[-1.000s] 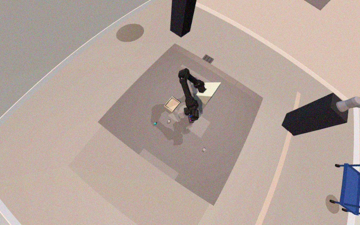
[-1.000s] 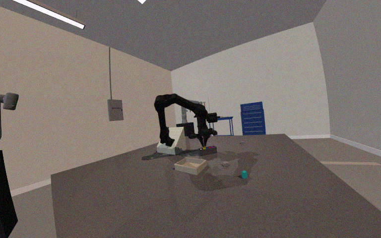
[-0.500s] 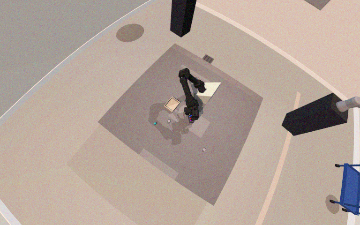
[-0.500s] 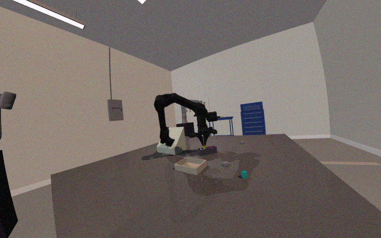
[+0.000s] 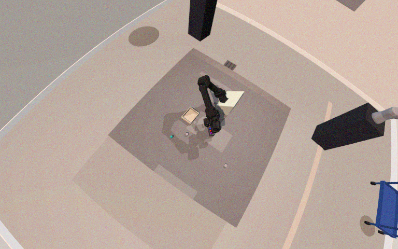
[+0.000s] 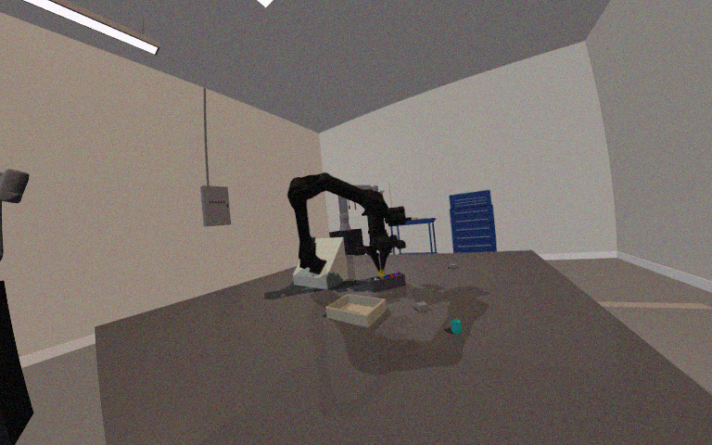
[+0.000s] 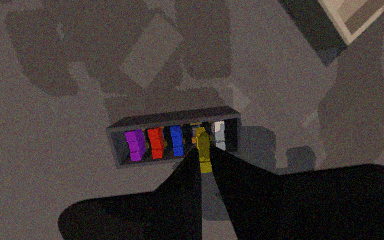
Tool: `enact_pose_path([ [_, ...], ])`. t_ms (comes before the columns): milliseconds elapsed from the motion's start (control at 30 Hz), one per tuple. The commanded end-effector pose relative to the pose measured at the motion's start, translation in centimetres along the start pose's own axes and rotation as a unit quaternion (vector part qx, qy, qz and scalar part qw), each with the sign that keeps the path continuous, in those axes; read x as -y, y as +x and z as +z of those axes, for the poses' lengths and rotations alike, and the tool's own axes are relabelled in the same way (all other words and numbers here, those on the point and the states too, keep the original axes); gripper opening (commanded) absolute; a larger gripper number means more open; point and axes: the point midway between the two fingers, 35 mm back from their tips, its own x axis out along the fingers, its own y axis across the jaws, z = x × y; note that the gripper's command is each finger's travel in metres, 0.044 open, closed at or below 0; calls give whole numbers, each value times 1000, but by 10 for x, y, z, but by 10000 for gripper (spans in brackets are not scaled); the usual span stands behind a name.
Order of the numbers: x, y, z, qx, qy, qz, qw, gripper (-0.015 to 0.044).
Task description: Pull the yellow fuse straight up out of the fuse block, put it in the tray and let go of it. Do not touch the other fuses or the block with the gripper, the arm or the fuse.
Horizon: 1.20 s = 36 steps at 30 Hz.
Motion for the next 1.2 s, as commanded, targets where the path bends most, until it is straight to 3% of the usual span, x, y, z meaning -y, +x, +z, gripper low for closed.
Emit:
enact_pose_path([
  [0,-2,-5,0,0,3,3,1000,0],
  [1167,1,-31,5,-1,2,4,1000,0],
])
